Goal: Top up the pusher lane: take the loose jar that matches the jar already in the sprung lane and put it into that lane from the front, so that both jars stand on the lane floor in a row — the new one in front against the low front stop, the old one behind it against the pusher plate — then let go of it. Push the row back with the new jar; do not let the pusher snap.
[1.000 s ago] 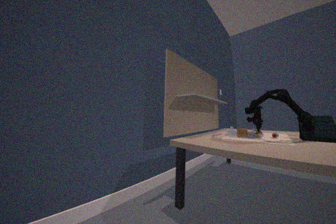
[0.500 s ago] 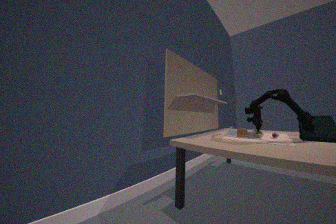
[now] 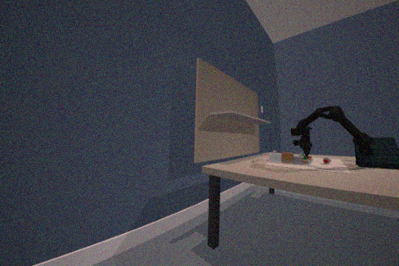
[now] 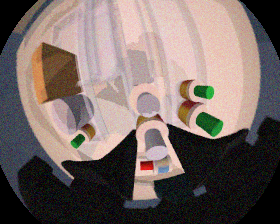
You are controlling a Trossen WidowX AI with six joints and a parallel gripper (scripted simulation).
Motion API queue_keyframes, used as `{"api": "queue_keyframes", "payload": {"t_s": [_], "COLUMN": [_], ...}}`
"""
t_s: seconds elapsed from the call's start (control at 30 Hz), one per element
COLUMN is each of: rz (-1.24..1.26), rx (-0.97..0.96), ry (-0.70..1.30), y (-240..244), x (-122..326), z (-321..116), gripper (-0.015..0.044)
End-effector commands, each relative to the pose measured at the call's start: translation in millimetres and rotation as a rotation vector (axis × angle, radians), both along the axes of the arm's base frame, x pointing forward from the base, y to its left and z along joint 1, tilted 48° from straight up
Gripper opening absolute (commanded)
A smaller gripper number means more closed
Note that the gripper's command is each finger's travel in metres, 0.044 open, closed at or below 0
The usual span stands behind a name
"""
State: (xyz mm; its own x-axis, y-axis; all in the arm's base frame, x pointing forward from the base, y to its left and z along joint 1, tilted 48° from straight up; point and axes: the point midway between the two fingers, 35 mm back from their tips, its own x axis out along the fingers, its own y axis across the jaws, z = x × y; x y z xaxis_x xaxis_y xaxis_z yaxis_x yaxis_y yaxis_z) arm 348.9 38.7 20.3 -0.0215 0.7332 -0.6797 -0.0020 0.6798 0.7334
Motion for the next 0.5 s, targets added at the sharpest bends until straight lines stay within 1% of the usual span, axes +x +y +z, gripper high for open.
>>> {"api": "queue_keyframes", "payload": {"t_s": [0.0, 0.47], "rz": [0.000, 0.000], "rx": [0.009, 0.010], "ry": [-0.013, -0.013], "y": [4.2, 7.5], "x": [3.0, 2.1], "z": [0.0, -3.0], "gripper": [0.0000, 0.0000]}}
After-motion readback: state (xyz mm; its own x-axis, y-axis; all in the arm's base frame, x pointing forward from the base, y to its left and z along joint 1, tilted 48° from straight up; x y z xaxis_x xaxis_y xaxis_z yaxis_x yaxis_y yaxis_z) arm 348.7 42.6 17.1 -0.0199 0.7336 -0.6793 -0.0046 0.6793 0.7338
